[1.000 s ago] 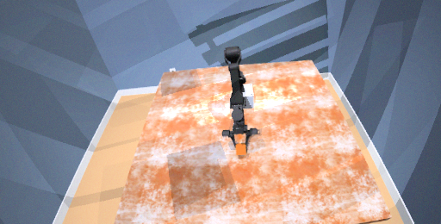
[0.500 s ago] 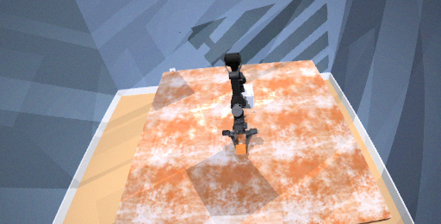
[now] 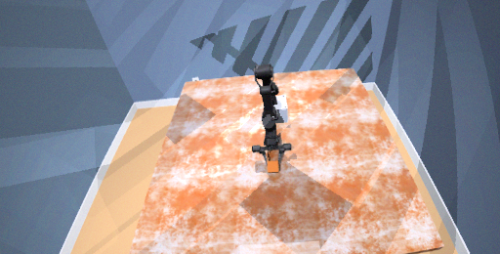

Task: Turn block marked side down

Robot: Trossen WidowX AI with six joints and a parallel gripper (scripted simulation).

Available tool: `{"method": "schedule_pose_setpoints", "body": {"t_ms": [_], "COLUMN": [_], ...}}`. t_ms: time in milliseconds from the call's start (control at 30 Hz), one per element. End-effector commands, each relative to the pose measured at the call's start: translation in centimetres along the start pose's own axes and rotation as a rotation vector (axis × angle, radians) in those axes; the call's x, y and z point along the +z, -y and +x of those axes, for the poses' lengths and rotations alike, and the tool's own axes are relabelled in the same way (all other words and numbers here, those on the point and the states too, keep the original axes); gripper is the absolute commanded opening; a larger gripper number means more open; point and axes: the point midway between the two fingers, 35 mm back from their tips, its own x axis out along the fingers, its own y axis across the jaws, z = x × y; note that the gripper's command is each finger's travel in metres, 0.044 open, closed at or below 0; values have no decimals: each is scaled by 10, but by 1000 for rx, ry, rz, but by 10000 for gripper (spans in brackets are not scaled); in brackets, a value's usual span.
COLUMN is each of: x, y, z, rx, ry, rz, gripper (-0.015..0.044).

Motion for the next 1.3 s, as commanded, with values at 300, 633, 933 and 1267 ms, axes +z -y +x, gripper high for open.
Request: {"method": "schedule_pose_setpoints", "body": {"t_ms": [300,633,933,1267], "x": [-1,-1,-1,-1], "y": [-1,-1,-1,-1], "z": [-2,-2,-2,-2], "rx": [7,7,7,7], "ry": [6,6,6,6], "rz": [-4,-4,-4,-4], "gripper": [53,315,440,440]}}
